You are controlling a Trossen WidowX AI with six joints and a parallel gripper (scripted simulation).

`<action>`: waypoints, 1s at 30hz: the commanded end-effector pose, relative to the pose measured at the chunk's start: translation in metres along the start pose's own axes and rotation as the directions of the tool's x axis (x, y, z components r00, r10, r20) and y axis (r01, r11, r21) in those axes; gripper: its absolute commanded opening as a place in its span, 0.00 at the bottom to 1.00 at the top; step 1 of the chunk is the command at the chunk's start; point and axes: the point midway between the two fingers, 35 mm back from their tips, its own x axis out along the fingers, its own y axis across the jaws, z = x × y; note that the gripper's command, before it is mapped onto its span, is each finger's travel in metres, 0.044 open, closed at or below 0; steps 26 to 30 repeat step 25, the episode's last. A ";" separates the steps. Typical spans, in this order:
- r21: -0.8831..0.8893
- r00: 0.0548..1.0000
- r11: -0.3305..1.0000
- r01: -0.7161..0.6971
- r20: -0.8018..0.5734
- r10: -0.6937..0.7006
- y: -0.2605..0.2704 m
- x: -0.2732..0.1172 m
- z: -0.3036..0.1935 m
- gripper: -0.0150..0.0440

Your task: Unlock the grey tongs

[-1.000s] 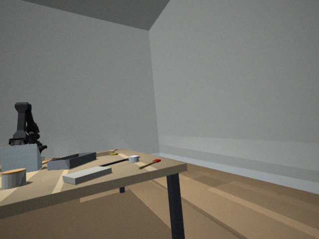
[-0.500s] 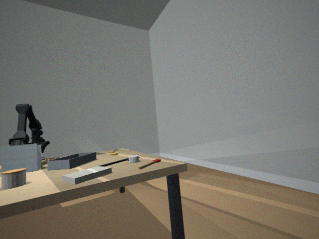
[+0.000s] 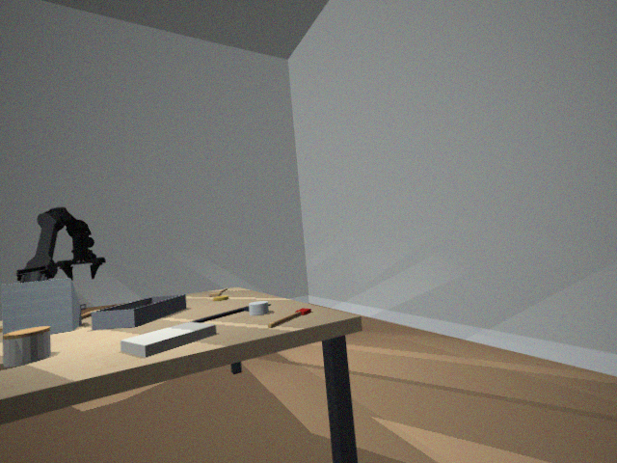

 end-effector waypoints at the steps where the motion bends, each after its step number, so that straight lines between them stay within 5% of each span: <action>1: -0.005 1.000 1.000 -0.001 -0.019 0.001 -0.002 -0.006 0.008 1.00; 8: -0.001 1.000 1.000 0.001 0.001 -0.001 0.000 -0.053 -0.001 1.00; 30: -0.001 1.000 1.000 0.001 0.001 -0.001 0.000 -0.053 -0.001 1.00</action>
